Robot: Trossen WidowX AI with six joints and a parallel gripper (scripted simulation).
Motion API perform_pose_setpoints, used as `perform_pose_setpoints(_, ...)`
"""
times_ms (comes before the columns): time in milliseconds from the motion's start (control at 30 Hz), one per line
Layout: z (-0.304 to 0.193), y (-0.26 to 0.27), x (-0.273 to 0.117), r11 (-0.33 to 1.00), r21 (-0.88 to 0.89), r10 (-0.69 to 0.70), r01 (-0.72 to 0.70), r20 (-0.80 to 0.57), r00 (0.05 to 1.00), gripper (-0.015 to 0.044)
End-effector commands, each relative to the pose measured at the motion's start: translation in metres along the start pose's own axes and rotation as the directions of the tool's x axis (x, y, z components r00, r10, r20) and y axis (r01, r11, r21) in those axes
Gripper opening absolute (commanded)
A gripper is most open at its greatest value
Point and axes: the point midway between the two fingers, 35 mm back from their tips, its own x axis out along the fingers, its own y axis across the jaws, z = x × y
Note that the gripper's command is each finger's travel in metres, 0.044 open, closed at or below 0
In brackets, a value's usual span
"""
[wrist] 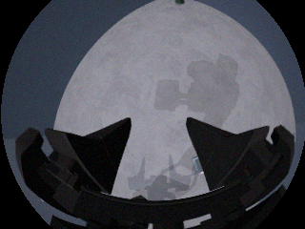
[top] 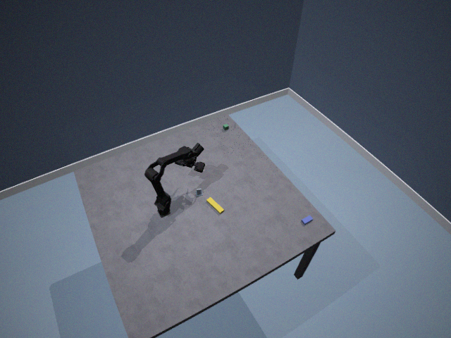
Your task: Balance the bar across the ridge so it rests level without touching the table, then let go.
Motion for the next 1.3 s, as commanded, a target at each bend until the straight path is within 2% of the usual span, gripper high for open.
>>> perform_pose_setpoints(0,0.000,-0.018,-0.005,0.992,0.122,-0.039,0.040,-0.008,0.999,0.0315)
perform_pose_setpoints(267,-0.011,-0.062,-0.015,0.898,0.422,-0.114,0.126,-0.054,0.992,0.0315)
perform_pose_setpoints(533,-0.028,-0.105,-0.027,0.708,0.676,-0.174,0.204,-0.113,0.978,0.0315)
perform_pose_setpoints(900,-0.062,-0.158,-0.046,0.331,0.903,-0.229,0.275,-0.206,0.951,0.0315)
perform_pose_setpoints(1267,-0.106,-0.203,-0.069,-0.110,0.952,-0.249,0.286,-0.305,0.919,0.0315)
